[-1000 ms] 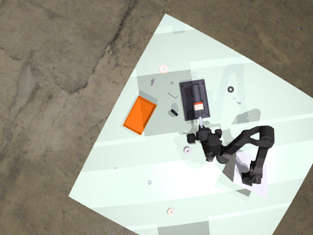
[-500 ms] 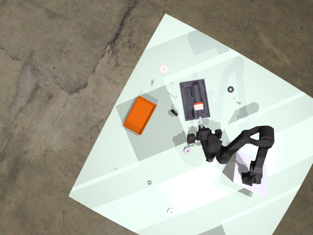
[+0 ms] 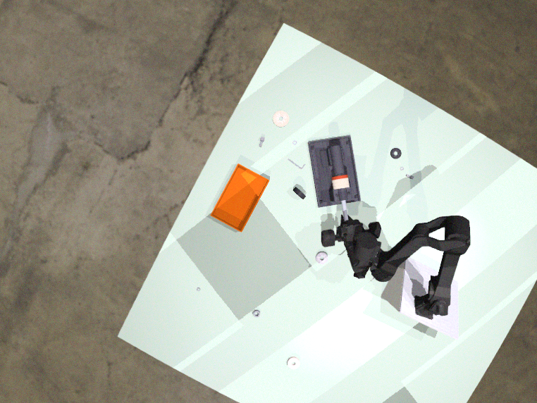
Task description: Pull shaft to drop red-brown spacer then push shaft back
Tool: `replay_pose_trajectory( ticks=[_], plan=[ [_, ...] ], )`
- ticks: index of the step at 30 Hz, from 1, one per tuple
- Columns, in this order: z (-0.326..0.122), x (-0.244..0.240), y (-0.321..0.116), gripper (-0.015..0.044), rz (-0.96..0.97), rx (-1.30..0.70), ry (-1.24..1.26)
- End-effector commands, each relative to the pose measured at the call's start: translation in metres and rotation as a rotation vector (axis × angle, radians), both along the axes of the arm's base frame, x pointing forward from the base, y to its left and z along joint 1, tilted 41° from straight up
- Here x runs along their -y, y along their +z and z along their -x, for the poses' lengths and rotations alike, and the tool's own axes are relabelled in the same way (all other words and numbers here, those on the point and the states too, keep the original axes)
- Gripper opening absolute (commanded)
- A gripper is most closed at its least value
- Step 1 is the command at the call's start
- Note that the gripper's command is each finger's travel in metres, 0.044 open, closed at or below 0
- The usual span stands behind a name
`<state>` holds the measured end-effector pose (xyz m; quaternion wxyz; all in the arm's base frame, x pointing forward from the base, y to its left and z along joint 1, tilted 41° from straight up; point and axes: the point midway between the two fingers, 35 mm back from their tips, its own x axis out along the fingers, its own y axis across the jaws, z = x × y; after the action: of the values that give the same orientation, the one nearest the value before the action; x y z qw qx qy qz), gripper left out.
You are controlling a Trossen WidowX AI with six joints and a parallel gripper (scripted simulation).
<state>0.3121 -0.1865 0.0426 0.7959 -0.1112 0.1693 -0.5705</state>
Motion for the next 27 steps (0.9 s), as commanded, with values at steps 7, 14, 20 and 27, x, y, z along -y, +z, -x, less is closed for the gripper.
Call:
replay_pose_trajectory(
  ticks=[7, 14, 20, 27],
  plan=[
    [0.0025, -0.0012, -0.0015, 0.0000, 0.000, -0.003, -0.003],
    [0.0028, -0.0016, -0.0018, 0.0000, 0.000, -0.003, -0.003],
    [0.0031, -0.0020, -0.0022, 0.0000, 0.000, -0.003, -0.003],
    [0.0033, -0.0024, -0.0024, 0.0000, 0.000, -0.003, -0.003]
  ],
)
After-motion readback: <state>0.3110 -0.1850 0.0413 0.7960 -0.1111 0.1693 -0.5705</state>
